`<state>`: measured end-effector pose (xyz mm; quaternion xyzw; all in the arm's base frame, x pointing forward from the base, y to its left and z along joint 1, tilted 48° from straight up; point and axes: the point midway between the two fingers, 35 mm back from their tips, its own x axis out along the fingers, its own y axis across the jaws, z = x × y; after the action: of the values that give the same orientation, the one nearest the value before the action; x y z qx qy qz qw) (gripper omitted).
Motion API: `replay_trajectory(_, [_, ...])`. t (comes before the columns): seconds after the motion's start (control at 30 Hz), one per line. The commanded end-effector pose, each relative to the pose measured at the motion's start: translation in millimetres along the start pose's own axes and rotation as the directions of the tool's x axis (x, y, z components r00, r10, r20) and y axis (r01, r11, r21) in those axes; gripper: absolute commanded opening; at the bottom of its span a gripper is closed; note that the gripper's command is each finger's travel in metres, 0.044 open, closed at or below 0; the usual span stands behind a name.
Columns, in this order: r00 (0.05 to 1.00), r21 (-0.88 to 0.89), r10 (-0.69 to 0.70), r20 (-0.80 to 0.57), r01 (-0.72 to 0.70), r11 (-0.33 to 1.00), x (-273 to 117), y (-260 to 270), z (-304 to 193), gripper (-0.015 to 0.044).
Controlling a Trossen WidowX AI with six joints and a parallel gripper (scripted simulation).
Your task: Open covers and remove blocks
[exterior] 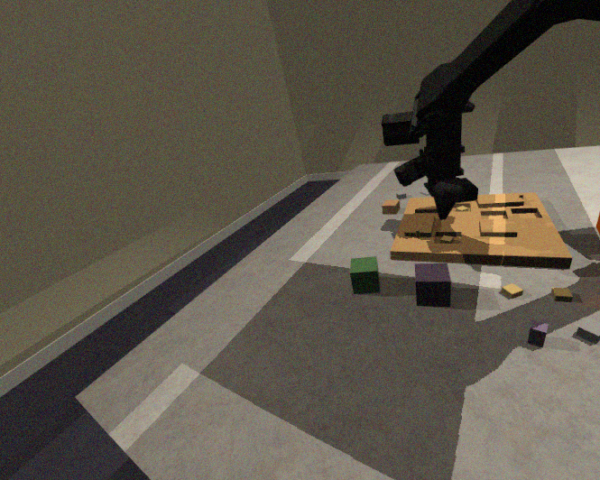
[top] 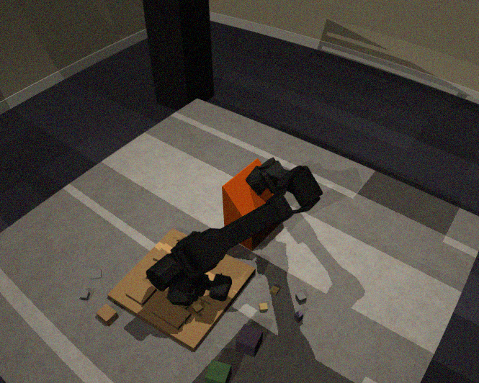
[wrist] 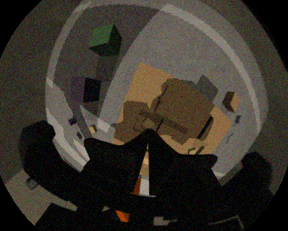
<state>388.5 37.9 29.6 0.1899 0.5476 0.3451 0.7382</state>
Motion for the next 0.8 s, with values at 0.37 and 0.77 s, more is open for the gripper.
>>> replay_trajectory(0.37, [1.000,-0.827,0.015,-0.016,-0.021,0.562,33.2,1.8,-8.7,0.0000])
replay_trajectory(0.77, [1.000,-0.827,0.015,-0.016,-0.021,0.562,34.7,2.3,-8.3,0.0000])
